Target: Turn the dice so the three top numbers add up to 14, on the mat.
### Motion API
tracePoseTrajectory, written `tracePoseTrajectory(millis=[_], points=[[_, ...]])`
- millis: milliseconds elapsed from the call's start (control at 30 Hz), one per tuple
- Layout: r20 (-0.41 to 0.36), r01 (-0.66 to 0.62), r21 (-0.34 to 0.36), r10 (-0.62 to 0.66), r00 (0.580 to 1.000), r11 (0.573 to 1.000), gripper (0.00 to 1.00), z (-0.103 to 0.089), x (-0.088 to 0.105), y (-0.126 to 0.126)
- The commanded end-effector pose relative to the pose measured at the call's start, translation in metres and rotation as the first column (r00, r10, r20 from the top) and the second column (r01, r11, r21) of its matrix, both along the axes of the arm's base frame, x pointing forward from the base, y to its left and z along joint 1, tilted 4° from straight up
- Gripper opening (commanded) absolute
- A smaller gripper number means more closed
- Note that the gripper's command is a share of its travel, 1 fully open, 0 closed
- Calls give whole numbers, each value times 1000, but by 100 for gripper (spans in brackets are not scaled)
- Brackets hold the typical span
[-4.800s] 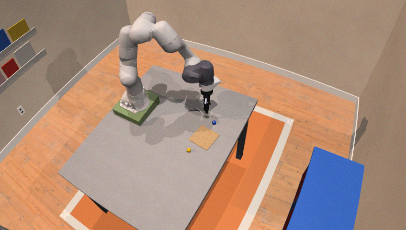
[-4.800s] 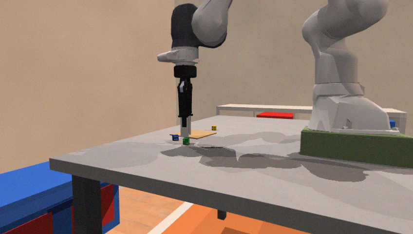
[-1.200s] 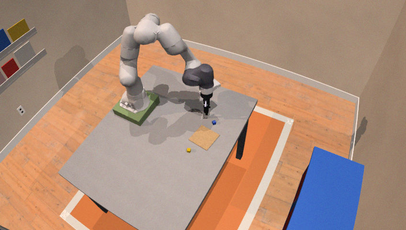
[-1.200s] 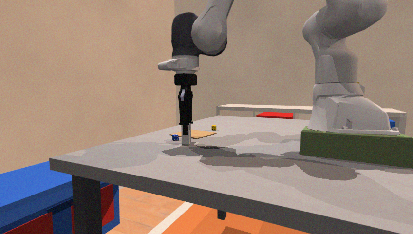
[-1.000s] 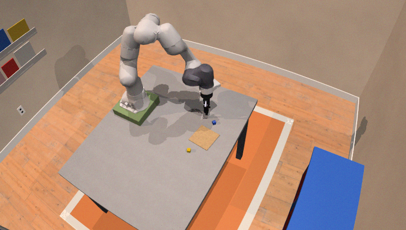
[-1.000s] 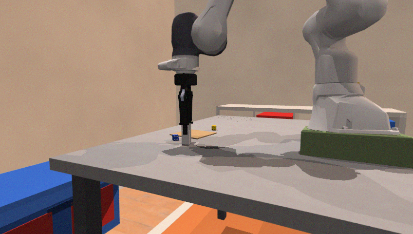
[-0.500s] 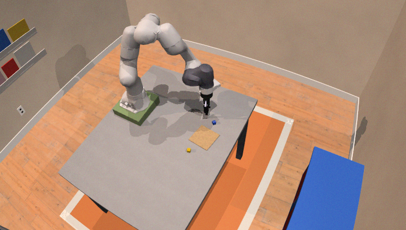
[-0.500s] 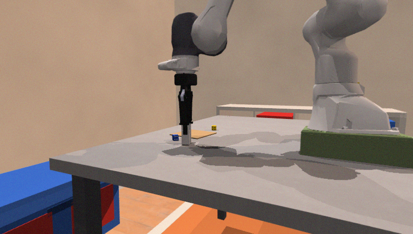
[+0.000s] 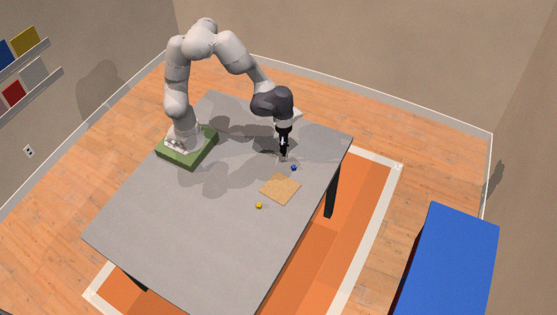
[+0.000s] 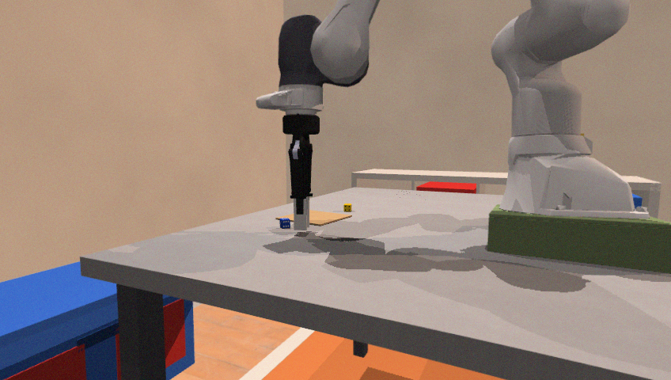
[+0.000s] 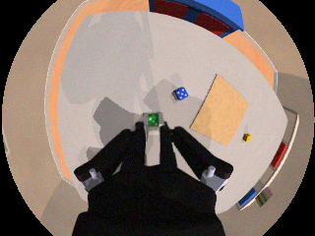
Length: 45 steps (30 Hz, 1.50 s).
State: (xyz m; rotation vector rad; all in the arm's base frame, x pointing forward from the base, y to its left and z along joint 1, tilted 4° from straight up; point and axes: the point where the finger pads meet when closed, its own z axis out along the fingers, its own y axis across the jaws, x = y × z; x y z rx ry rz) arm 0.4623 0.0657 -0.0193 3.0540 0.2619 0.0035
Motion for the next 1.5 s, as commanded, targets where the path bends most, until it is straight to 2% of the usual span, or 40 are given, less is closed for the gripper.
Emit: tracePoseTrajectory(millis=[0, 233, 300, 433, 867, 900, 967, 1000, 1033, 1067, 1100, 1133, 1167, 1200, 1467], points=[[-3, 3, -2, -3, 1000, 1000, 9, 17, -1, 1], [-3, 3, -2, -3, 1000, 1000, 9, 68, -1, 5], [-3, 3, -2, -3, 1000, 1000, 9, 68, -1, 5], [-3, 3, -2, -3, 1000, 1000, 9, 86, -1, 6], [-3, 7, -2, -7, 1000, 1000, 9, 91, -1, 5], [0, 31, -2, -31, 1000, 1000, 9, 92, -1, -6], [11, 151, -3, -151, 989, 989, 9, 99, -2, -59], [11, 151, -3, -151, 989, 989, 9, 99, -2, -59], [16, 223, -2, -223, 975, 975, 9, 102, -5, -90], [17, 226, -2, -226, 974, 974, 9, 102, -6, -92], [21, 294, 1, -294, 956, 956, 9, 105, -11, -120], [21, 294, 1, -294, 956, 956, 9, 105, -11, -120], [24, 341, 3, -341, 940, 940, 9, 107, -17, -140], [25, 363, 5, -363, 931, 932, 9, 107, -20, -150], [25, 367, 5, -367, 930, 930, 9, 107, -20, -152]])
